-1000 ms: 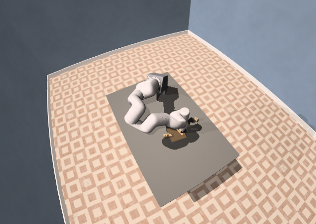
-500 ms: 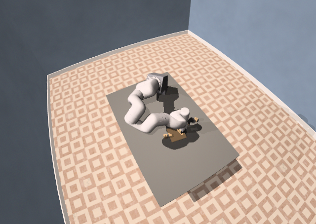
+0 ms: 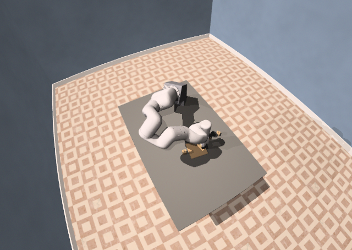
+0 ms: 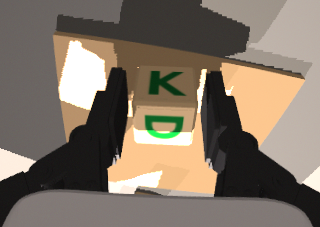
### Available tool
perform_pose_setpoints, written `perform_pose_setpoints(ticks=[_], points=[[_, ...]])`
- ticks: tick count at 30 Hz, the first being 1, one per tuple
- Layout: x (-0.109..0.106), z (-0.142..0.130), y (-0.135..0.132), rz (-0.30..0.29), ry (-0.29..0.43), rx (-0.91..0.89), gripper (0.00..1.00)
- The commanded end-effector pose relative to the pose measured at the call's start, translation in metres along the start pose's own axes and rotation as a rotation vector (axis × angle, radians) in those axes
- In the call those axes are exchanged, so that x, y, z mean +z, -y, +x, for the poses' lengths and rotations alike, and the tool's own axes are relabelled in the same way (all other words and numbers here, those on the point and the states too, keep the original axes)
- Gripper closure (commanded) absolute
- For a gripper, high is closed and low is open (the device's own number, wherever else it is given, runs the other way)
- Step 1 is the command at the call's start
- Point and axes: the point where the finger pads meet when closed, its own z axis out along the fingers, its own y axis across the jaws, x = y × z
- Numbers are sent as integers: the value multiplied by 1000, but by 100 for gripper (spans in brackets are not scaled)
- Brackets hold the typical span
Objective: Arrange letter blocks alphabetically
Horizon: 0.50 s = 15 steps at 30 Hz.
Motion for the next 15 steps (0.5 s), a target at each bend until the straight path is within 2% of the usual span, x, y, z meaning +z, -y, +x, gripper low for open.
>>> perform_pose_setpoints(ticks=[1,7,15], points=[[-1,1,-1,-3,-2,-1,53],[-10,1,-1,-3,-2,-1,53],[-48,1,-1,-3,-2,-1,53]])
